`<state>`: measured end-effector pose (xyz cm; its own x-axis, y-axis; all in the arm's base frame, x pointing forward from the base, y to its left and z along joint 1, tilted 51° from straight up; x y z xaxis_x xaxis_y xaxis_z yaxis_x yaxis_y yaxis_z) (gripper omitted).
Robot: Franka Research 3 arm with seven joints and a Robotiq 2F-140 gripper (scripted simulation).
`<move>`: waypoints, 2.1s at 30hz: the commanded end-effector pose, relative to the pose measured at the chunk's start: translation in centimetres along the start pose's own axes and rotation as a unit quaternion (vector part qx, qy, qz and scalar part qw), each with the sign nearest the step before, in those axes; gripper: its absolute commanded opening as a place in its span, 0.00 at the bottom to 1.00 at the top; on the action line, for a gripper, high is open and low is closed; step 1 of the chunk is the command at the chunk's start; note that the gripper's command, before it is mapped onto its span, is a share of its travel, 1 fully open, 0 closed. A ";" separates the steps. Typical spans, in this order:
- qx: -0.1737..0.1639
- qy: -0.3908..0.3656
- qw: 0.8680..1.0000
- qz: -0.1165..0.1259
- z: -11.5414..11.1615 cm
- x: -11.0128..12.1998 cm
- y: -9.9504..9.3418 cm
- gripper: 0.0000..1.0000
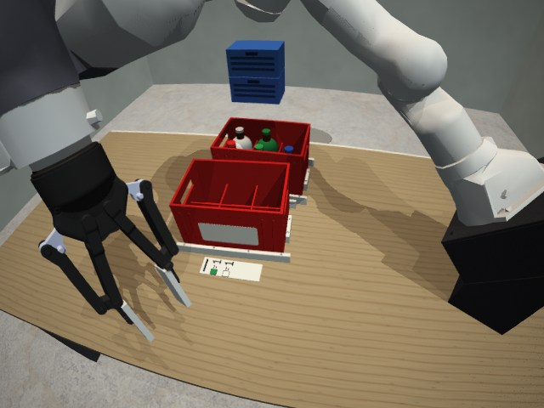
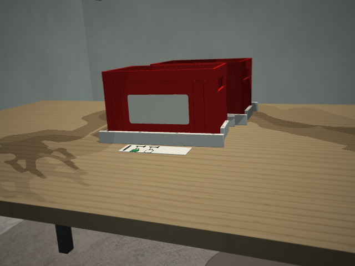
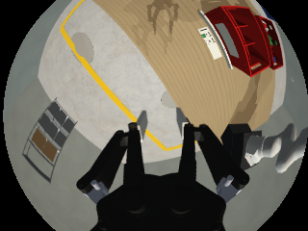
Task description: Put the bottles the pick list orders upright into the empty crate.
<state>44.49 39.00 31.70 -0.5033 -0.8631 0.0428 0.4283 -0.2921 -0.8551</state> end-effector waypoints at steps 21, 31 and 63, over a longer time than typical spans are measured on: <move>0.047 -0.279 0.957 -0.057 -8.1 3.1 0.3 0.38; 0.069 -0.375 0.921 -0.078 -11.3 4.6 0.0 0.38; 0.115 -0.561 0.810 -0.128 -15.6 7.1 -0.6 0.38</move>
<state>28.94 39.63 24.37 0.3171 -0.5886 0.7437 0.6101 -0.4738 -0.6351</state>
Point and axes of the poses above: the point where the finger pads meet when closed, its own y axis out along the fingers, its own x axis across the jaws, z = x × y, the point moved 3 cm from there along -y, back along the fingers, and after that the axes turned 3 degrees about -y, right-handed, at the moved point
